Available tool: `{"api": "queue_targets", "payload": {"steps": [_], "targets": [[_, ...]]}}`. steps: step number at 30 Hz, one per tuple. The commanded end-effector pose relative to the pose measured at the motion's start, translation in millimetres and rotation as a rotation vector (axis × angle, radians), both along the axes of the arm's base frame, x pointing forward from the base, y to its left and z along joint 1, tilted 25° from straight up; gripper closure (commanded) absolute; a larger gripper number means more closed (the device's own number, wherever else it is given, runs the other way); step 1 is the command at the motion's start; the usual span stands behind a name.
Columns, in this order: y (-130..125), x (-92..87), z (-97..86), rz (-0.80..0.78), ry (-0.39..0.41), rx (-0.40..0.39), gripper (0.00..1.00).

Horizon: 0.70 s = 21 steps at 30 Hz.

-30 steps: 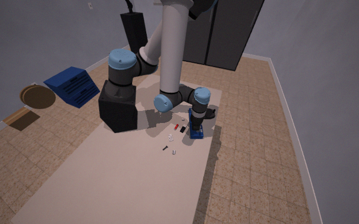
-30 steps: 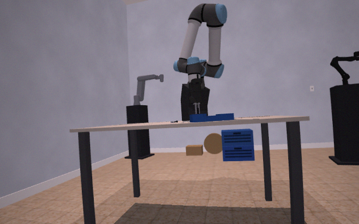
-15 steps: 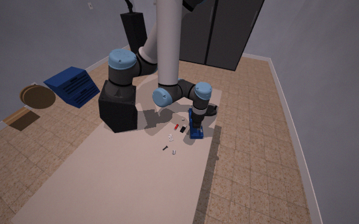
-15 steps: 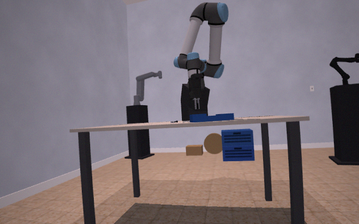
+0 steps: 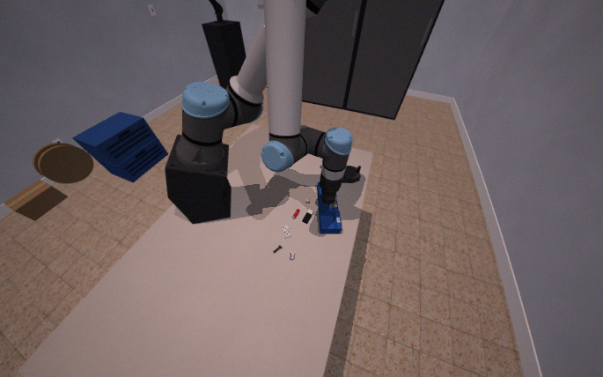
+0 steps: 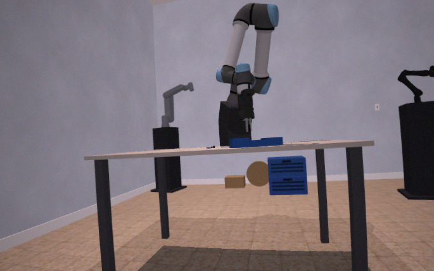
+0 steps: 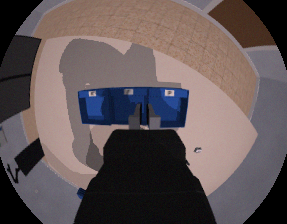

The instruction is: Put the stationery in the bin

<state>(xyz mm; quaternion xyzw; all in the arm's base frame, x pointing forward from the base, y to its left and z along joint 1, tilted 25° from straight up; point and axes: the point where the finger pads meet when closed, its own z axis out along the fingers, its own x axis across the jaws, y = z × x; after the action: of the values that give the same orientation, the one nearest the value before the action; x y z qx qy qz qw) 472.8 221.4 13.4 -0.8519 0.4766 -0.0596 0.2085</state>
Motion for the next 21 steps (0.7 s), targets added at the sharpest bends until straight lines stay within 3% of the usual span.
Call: {"api": "queue_targets", "payload": {"steps": [1, 10, 21], "targets": [[20, -12.2, 3.7, -0.008, -0.003, -0.003, 0.69], [28, -15.1, 5.2, -0.008, -0.004, -0.002, 0.69], [35, -6.6, -16.8, -0.008, -0.005, -0.002, 0.69]]}}
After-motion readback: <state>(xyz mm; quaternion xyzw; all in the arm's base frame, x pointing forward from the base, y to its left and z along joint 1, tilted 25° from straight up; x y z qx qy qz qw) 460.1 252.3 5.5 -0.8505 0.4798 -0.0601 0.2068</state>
